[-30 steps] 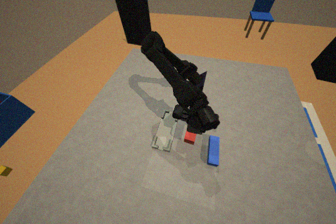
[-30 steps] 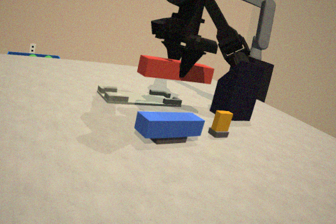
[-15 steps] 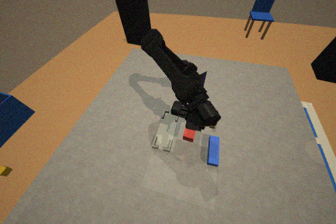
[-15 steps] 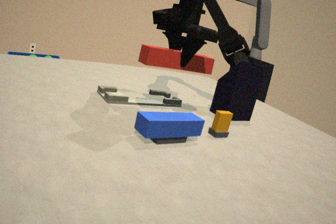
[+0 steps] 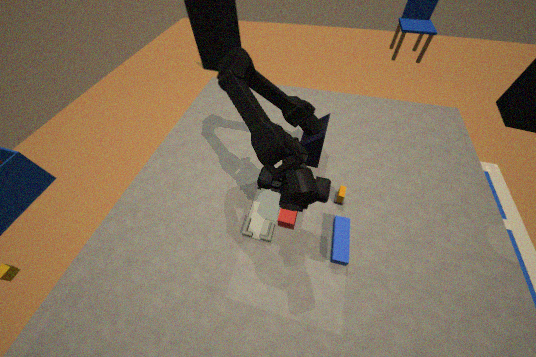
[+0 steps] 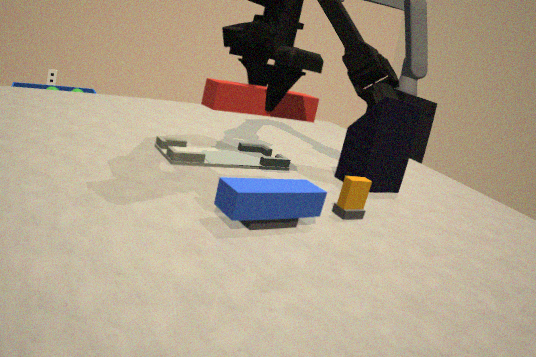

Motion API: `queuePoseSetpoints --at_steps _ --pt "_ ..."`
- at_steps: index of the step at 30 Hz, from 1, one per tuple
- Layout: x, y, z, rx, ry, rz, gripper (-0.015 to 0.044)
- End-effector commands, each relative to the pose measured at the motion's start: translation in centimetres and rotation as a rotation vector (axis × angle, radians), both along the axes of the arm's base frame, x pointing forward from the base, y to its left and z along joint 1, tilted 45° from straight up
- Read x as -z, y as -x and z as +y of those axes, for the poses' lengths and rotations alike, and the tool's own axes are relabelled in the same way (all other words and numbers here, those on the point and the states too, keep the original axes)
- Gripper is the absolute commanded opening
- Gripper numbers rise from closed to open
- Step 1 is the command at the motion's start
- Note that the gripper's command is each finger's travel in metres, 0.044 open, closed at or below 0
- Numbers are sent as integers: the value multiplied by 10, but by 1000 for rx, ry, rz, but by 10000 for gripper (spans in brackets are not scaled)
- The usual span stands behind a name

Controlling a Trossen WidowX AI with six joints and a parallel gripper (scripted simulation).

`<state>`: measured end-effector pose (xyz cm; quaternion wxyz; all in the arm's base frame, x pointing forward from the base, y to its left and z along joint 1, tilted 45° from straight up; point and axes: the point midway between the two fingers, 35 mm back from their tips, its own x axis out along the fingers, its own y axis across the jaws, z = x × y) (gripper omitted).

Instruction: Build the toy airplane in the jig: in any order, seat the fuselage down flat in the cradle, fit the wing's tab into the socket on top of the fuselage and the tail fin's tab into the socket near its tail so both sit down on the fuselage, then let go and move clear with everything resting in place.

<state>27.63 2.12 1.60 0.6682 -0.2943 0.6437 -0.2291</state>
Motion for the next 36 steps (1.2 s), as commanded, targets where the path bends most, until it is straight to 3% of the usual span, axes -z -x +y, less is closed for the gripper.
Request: queuePoseSetpoints --at_steps 1,31,36 --pt "-5 -2 -12 -15 0 3 0" --pt "-33 0 -95 -63 38 52 0" --pt "-33 0 -95 -63 38 52 131"
